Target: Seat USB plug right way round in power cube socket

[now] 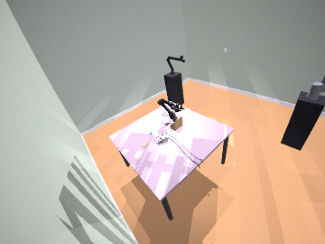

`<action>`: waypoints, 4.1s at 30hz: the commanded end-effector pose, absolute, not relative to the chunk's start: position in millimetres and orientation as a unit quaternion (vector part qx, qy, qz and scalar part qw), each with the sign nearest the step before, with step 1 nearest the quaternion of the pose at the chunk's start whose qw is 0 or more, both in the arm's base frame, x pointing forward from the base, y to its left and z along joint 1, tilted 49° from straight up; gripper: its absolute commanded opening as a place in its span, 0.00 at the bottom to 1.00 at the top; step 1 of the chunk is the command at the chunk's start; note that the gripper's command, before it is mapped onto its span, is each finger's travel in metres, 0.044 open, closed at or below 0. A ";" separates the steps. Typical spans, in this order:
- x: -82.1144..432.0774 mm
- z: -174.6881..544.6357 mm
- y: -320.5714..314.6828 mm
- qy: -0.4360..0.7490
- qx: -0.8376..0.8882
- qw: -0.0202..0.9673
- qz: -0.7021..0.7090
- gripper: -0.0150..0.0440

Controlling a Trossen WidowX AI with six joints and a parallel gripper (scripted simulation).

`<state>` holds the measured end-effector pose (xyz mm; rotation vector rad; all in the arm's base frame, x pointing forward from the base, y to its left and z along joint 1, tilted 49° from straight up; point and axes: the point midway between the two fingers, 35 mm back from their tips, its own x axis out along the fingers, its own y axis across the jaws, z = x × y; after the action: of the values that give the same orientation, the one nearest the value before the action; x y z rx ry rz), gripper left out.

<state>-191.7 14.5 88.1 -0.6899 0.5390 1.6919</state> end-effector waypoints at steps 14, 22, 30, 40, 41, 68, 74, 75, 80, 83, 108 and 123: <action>-206.4 136.2 -137.2 0.358 -0.378 0.248 0.817 1.00; -150.6 208.9 -237.0 0.404 -0.441 -0.038 0.801 1.00; -89.7 268.1 -287.7 0.330 -0.443 -0.278 0.786 1.00; -14.9 319.6 -324.0 0.175 -0.353 -0.528 0.753 1.00; -7.6 323.2 -326.7 0.159 -0.339 -0.549 0.748 1.00; 309.9 238.5 -237.0 -0.302 -0.078 -0.867 0.389 1.00; 352.6 159.2 -152.9 -0.481 0.039 -0.837 0.259 1.00; 355.1 151.0 -142.2 -0.498 0.053 -0.831 0.244 1.00; 356.8 103.7 -80.8 -0.606 0.190 -0.760 0.139 1.00; 351.5 75.6 -37.6 -0.664 0.312 -0.678 0.050 1.00; 316.9 16.5 66.1 -0.681 0.634 -0.323 -0.176 1.00; 317.2 6.6 54.6 -0.681 0.634 -0.323 -0.176 1.00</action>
<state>319.3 58.3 9.3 -1.6561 1.7803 0.4581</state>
